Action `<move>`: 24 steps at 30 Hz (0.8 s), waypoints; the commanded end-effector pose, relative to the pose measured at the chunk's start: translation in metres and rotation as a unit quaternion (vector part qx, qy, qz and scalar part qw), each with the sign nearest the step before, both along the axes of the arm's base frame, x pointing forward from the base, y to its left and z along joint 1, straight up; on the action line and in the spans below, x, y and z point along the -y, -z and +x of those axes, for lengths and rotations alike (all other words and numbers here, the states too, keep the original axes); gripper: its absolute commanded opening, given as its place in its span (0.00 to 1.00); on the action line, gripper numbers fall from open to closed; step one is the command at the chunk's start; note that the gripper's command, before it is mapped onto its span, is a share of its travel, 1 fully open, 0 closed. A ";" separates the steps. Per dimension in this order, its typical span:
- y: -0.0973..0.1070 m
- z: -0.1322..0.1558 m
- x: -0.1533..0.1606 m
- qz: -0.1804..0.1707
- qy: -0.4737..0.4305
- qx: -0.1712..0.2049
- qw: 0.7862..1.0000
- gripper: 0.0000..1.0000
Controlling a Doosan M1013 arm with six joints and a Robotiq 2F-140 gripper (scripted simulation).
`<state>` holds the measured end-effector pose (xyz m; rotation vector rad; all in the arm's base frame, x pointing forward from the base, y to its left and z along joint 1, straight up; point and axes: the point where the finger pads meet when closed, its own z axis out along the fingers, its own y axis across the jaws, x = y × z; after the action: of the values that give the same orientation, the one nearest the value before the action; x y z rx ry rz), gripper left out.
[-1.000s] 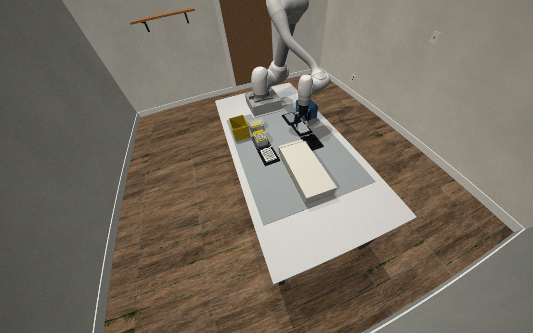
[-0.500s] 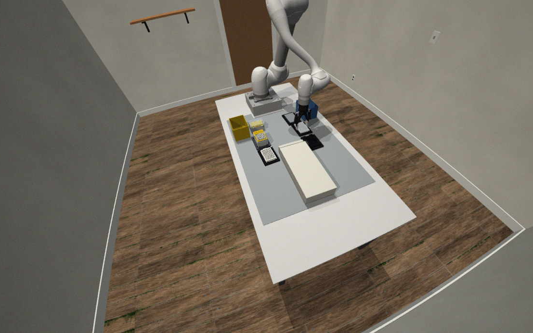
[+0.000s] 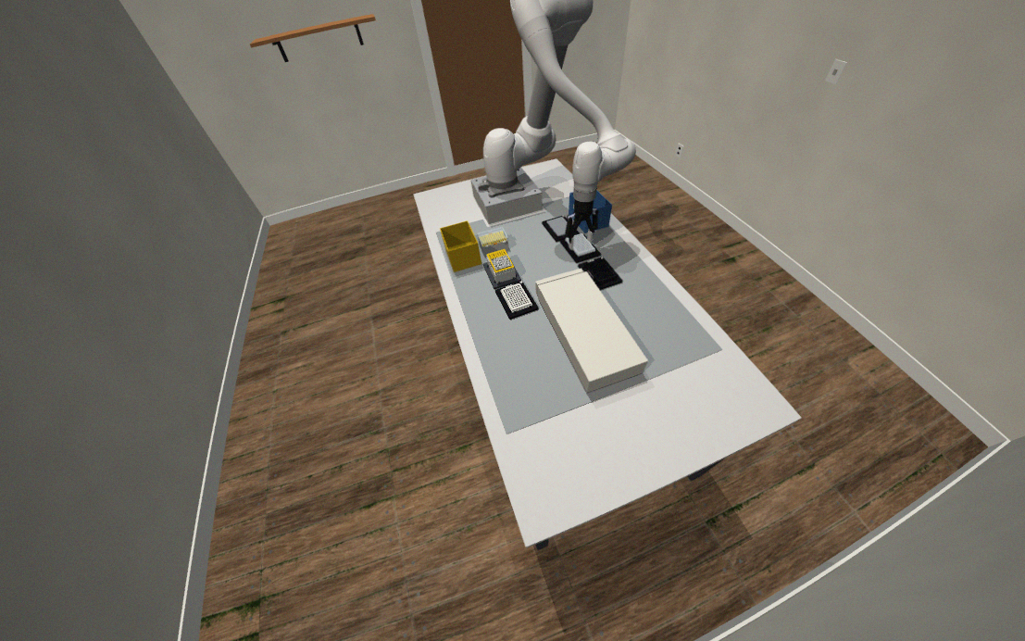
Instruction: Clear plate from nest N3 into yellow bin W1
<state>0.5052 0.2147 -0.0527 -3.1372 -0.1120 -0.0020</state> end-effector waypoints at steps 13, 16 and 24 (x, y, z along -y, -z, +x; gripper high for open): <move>-0.010 0.000 0.000 0.000 0.000 0.000 1.000 0.10; -0.014 0.000 0.000 0.000 0.000 0.000 1.000 0.10; -0.022 0.000 0.000 0.000 0.000 0.000 1.000 0.10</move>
<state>0.5052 0.2146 -0.0318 -3.1372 -0.1120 -0.0020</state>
